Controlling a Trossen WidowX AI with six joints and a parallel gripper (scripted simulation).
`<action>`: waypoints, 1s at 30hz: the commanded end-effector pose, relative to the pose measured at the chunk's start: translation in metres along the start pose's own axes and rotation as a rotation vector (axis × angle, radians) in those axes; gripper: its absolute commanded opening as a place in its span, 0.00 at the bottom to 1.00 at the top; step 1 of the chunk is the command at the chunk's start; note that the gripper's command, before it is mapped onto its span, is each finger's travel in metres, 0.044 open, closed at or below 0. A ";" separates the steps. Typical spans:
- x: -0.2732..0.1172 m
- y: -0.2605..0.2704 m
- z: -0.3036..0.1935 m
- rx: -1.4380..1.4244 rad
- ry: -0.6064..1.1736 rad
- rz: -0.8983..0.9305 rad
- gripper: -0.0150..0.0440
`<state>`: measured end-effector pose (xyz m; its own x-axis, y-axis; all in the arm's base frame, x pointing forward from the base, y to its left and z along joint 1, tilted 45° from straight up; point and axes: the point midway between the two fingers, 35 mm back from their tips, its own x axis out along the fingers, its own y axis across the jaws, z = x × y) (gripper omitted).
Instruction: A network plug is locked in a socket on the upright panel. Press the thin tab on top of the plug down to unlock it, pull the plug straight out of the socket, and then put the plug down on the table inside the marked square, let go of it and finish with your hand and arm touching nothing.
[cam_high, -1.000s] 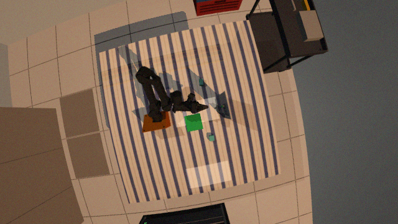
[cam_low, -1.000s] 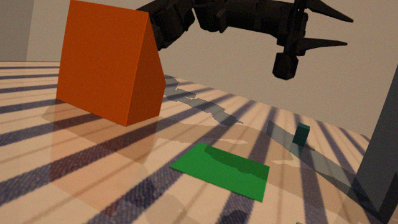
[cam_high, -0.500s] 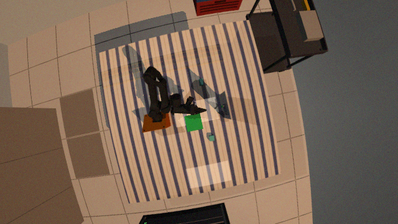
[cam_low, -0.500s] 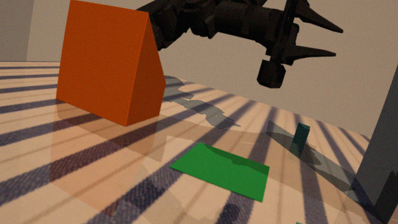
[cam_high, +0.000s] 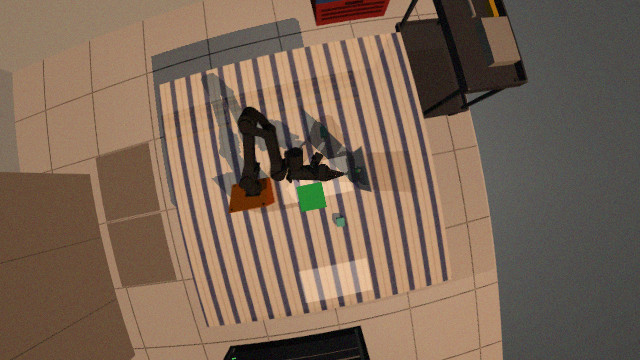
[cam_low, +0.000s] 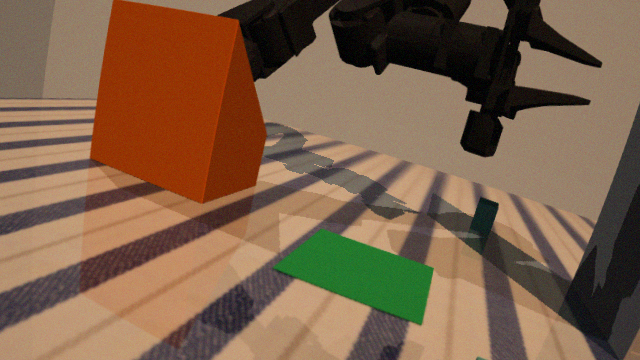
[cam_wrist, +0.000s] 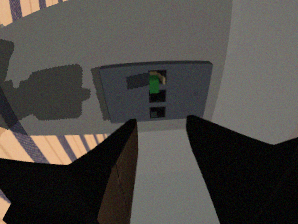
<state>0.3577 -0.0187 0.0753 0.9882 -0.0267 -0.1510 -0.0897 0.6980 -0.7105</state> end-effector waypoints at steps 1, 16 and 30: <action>0.007 -0.001 0.001 -0.004 0.000 -0.005 0.52; 0.029 -0.002 0.007 -0.003 -0.001 -0.006 0.52; 0.049 -0.002 0.013 -0.003 -0.002 -0.006 0.52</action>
<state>0.4021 -0.0121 0.0774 0.9887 -0.0266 -0.1478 -0.0882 0.6938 -0.7148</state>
